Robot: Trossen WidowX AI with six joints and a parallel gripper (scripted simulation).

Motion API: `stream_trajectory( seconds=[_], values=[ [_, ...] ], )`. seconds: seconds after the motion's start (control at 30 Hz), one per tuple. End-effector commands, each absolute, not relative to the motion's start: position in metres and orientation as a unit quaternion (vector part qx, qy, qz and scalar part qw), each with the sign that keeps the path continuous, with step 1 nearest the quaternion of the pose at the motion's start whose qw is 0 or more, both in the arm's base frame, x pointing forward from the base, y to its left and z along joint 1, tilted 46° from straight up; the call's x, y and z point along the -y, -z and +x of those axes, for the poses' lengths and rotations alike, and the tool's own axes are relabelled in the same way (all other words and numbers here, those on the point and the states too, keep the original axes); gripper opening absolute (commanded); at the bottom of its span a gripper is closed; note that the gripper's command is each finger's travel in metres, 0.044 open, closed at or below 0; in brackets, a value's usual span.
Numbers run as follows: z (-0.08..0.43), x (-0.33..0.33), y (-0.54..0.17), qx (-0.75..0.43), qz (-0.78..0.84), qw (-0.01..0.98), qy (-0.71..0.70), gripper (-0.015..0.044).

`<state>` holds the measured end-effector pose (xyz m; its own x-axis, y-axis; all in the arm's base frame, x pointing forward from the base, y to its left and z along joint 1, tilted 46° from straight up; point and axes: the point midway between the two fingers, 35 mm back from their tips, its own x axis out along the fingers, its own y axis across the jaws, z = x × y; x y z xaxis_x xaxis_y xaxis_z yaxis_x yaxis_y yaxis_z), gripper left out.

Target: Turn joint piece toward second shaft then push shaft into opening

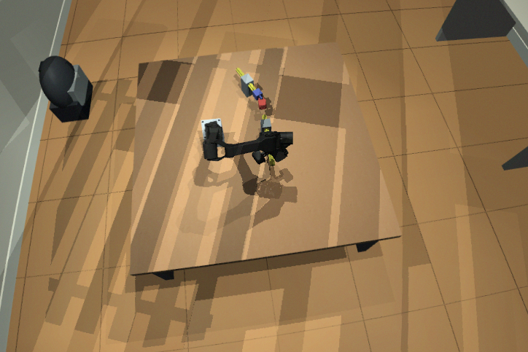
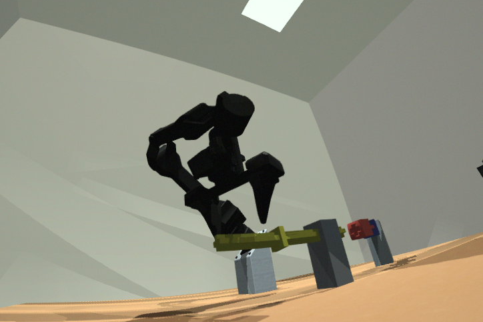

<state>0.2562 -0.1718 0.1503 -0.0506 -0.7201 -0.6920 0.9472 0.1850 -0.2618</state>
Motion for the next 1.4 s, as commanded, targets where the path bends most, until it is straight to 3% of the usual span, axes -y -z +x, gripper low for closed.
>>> stream_trajectory(
  seconds=[0.0, 0.33, 1.2, 1.37],
  values=[
    [0.254, 0.176, -0.147, -0.337, 0.191, 0.664, 0.639, 0.044],
    [0.25, 0.186, -0.139, -0.226, 0.293, 0.634, 0.679, 0.044],
    [0.249, 0.207, -0.117, -0.223, 0.294, 0.633, 0.68, 0.044],
    [0.249, 0.207, -0.117, -0.223, 0.294, 0.633, 0.68, 0.0309]
  ],
)
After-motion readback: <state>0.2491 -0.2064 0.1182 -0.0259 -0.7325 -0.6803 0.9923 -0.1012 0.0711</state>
